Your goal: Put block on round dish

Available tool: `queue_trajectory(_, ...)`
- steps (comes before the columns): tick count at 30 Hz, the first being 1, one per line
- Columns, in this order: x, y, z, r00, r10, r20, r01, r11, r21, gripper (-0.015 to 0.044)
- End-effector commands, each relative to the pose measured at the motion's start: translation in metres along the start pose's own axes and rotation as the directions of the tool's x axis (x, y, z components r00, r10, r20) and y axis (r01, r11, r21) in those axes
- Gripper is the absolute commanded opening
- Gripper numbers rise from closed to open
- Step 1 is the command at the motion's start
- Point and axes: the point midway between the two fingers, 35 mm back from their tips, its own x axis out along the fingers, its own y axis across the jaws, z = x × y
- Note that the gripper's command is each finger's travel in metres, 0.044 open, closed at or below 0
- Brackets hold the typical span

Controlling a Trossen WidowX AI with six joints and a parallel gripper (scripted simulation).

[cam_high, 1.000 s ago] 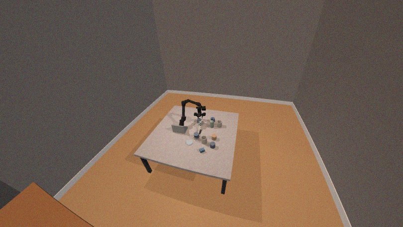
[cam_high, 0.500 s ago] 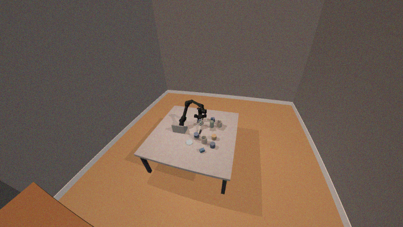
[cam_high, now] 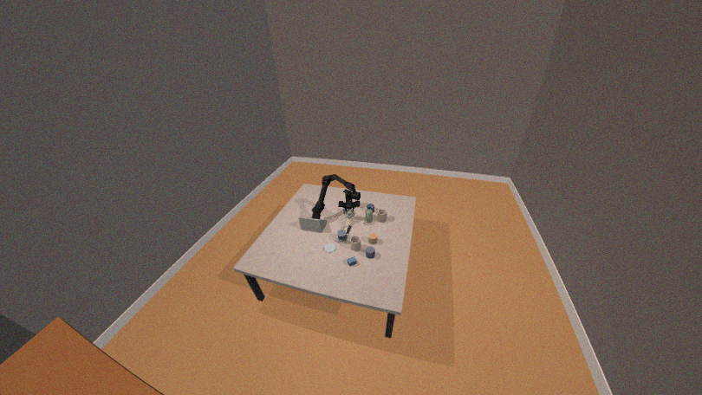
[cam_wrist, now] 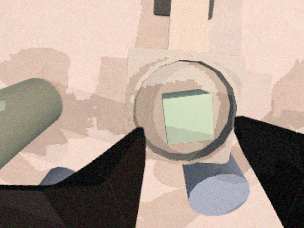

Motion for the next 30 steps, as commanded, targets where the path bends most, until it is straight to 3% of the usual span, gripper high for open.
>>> queue_trajectory(1,0.008,0.0,-0.001,1.0,-0.001,-0.004,0.001,1.0,0.004,0.026)
queue_trajectory(16,0.029,-0.001,-0.001,1.0,0.0,-0.006,0.0,1.0,0.004,0.026)
queue_trajectory(21,0.029,-0.001,-0.001,1.0,0.0,-0.006,0.0,1.0,0.004,0.0129)
queue_trajectory(26,0.029,-0.001,-0.001,1.0,0.0,-0.006,0.0,1.0,0.004,0.0095)
queue_trajectory(30,0.022,0.0,-0.001,1.0,0.002,-0.004,-0.002,1.0,0.005,0.0)
